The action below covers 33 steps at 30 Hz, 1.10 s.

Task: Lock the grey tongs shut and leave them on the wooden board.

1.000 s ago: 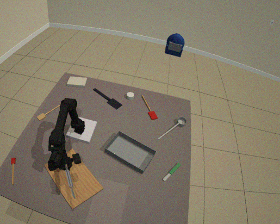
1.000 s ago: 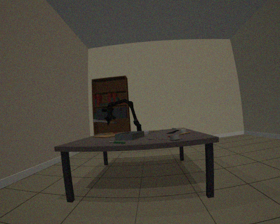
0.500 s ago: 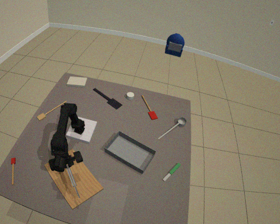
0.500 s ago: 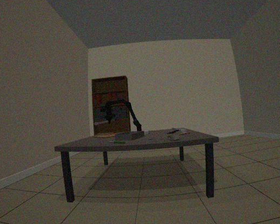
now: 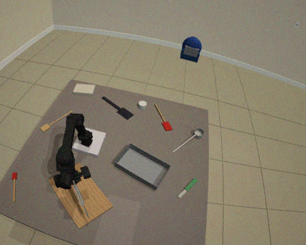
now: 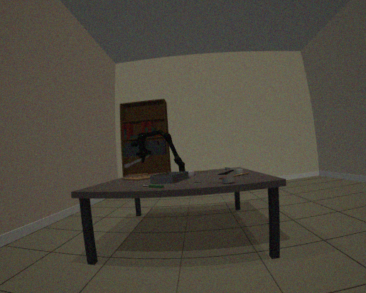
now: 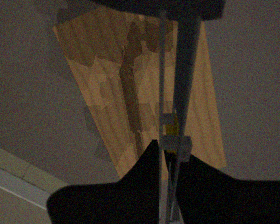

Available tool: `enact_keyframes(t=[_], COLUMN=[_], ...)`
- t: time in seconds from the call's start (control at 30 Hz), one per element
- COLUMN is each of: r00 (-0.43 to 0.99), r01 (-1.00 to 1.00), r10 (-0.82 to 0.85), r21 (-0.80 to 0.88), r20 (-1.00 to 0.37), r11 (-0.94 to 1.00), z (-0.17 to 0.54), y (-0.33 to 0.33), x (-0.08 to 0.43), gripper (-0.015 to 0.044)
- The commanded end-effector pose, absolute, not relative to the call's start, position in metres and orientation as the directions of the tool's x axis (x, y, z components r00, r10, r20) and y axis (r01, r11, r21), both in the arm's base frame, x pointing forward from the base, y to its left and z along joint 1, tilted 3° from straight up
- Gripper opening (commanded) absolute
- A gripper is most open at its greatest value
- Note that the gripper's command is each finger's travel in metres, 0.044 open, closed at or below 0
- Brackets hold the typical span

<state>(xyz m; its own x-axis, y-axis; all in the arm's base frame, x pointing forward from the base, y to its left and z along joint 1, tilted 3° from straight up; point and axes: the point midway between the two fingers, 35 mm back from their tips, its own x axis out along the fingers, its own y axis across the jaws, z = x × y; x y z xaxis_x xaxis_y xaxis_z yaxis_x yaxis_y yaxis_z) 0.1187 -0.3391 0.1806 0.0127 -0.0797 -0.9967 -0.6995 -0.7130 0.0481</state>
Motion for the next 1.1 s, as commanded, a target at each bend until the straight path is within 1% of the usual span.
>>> enact_keyframes(t=[0.0, 1.07], r00=[0.011, 0.011], r01=[-0.697, -0.697], r10=[-0.085, -0.085], r21=[0.054, 0.053], r20=[-0.996, -0.996], r11=[-0.715, -0.715], z=[0.175, 0.123], y=[-0.341, -0.349], x=[0.119, 0.12], gripper=[-0.015, -0.015])
